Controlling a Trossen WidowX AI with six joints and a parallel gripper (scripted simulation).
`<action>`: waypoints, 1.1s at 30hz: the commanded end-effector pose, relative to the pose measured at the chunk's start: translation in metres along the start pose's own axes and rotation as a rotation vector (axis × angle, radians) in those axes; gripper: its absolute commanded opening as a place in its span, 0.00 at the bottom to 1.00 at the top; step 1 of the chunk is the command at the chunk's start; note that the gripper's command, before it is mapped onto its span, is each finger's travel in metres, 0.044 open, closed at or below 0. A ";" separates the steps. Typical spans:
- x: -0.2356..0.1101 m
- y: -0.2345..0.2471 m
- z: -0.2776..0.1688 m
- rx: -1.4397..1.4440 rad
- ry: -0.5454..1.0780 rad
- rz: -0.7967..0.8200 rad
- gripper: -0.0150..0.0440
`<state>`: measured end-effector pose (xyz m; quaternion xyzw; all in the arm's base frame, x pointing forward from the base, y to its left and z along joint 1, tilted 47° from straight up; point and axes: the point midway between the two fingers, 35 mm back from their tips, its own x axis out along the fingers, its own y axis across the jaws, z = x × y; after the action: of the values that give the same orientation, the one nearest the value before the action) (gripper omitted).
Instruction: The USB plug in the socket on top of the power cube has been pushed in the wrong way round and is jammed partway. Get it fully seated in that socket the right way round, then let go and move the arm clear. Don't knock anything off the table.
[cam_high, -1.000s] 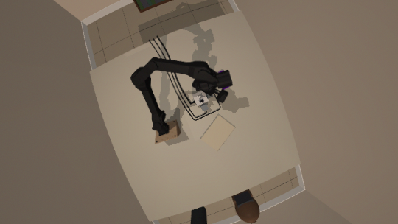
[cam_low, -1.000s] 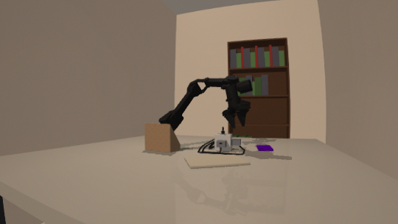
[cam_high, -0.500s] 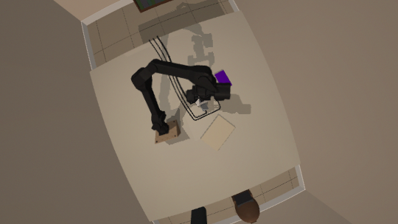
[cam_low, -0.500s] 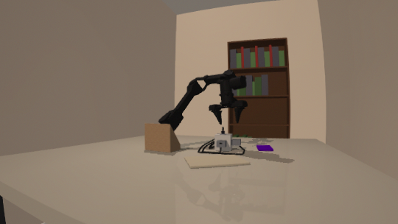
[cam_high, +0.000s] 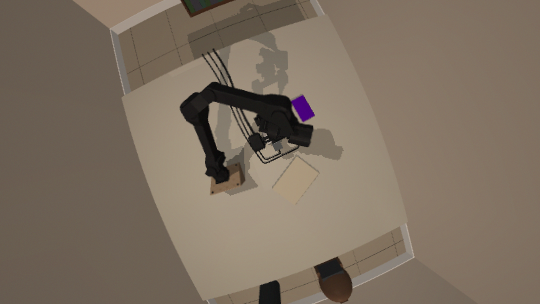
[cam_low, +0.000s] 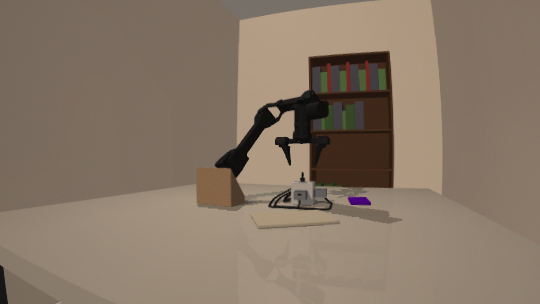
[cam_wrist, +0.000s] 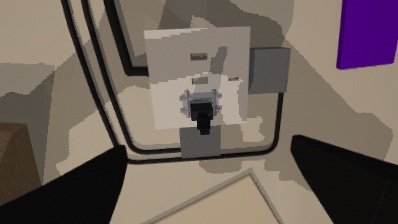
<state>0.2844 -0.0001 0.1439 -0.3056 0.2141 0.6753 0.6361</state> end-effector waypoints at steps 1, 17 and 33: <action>0.001 0.000 -0.001 -0.010 0.000 0.008 1.00; 0.015 0.001 -0.001 -0.011 0.000 0.008 1.00; 0.030 0.001 -0.001 -0.011 -0.001 0.008 1.00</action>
<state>0.2855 0.0177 0.1244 -0.3118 0.2114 0.6781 0.6311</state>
